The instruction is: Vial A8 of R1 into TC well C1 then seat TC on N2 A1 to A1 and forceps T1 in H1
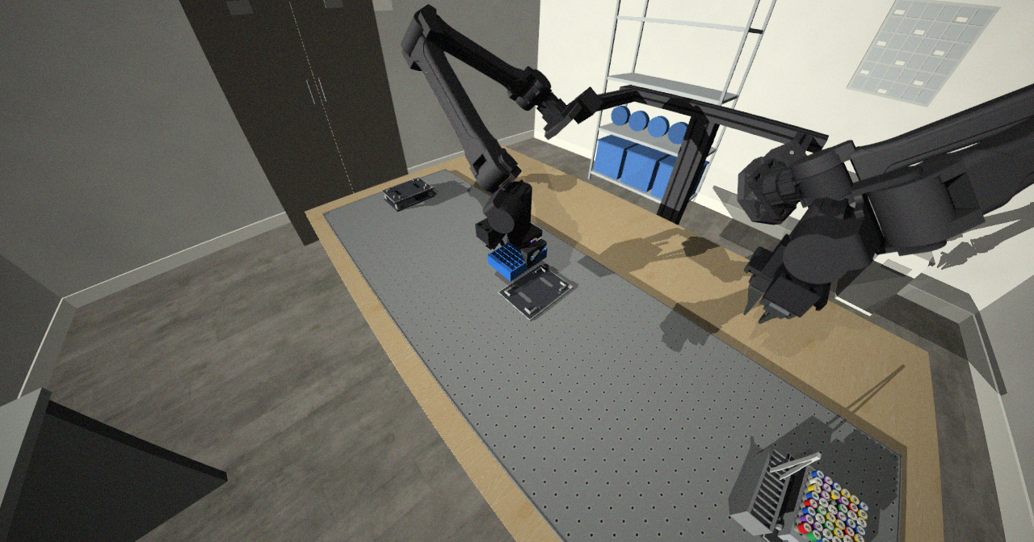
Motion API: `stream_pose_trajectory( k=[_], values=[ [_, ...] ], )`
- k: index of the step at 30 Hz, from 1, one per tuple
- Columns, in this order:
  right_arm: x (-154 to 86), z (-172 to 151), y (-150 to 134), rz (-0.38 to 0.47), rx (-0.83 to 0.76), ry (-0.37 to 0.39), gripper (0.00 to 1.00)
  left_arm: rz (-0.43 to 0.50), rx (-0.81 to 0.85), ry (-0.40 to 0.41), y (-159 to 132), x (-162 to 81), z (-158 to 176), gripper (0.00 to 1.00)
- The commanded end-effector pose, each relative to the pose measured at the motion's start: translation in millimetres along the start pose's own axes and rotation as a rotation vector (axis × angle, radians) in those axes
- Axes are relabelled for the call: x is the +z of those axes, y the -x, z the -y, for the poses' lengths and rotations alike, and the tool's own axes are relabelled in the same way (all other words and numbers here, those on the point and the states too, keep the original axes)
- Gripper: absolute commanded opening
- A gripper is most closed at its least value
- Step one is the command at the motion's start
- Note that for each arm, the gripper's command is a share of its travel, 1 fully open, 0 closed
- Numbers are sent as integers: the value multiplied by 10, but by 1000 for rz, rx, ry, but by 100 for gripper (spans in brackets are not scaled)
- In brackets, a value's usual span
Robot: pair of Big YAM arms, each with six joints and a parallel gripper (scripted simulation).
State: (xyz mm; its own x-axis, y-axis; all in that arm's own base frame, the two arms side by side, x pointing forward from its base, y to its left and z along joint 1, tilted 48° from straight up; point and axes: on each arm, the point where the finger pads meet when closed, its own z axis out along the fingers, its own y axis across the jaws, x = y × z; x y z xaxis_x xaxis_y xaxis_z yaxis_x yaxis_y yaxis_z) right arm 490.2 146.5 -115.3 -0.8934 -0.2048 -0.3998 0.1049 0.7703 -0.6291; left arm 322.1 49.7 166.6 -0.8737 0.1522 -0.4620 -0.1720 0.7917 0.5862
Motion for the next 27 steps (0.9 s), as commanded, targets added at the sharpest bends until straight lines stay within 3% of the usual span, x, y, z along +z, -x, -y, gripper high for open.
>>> stream_pose_trajectory(
  k=[1,4,10,13,18,23,26,27],
  values=[
    [-120,52,144,32,9,20,0,9,-18,1,68,-34,-32,24],
    [-55,168,149,22,21,12,0,9,-18,1,68,-34,-32,24],
    [-221,69,208,55,3,32,0,9,-18,1,68,-34,-32,24],
    [-54,285,149,22,21,11,0,9,-18,1,68,-34,-32,24],
    [-187,230,142,45,-4,27,0,9,-18,1,68,-34,-32,24],
    [-52,452,149,22,20,11,0,9,-18,1,68,-34,-32,24],
    [-96,423,148,30,12,16,0,9,-18,1,68,-34,-32,24],
    [-210,324,212,55,3,31,0,9,-18,1,68,-34,-32,24]
  ],
)
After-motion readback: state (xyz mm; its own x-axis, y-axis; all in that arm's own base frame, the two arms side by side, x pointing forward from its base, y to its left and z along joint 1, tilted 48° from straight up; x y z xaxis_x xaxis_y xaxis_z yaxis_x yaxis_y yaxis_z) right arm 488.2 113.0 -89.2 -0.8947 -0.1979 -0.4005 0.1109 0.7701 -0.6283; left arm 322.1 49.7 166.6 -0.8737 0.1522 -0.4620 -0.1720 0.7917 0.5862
